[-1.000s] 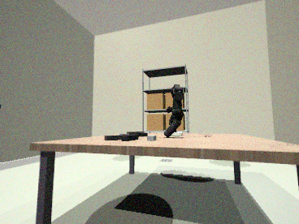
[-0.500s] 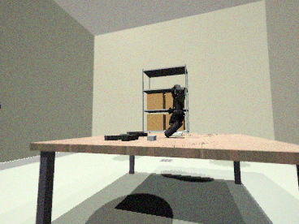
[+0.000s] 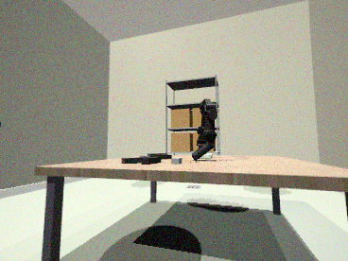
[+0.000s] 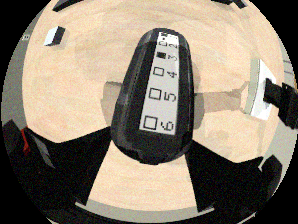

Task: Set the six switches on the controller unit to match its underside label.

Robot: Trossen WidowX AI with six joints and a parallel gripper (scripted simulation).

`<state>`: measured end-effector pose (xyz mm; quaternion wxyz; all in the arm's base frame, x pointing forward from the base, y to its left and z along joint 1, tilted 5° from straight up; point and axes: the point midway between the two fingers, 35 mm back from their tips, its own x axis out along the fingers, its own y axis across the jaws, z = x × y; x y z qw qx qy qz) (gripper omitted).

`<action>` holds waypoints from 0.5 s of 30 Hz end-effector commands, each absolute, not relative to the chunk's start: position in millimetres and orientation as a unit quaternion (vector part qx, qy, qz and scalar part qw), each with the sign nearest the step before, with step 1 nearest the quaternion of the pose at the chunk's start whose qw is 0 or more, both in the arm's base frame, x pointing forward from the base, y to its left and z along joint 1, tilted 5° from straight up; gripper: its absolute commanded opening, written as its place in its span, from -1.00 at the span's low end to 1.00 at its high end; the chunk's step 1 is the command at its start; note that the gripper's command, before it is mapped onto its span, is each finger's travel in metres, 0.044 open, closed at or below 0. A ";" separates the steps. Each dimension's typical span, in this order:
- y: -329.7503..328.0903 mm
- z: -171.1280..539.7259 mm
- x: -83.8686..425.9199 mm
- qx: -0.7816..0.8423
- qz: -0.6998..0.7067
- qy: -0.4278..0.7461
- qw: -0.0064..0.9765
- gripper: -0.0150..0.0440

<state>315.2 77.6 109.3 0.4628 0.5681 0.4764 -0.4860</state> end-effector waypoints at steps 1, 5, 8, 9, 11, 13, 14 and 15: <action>76.4 104.0 314.6 0.566 -0.494 0.474 0.459 0.65; 78.7 101.7 315.0 0.566 -0.494 0.474 0.459 0.65; 80.3 99.9 315.3 0.566 -0.494 0.474 0.459 0.65; 80.8 99.4 315.4 0.566 -0.494 0.474 0.459 0.65; 81.9 98.2 315.6 0.567 -0.494 0.474 0.459 0.65; 83.0 97.0 315.8 0.567 -0.494 0.474 0.459 0.65; 83.5 96.4 315.9 0.567 -0.494 0.474 0.459 0.65; 84.0 95.8 315.9 0.567 -0.494 0.474 0.459 0.65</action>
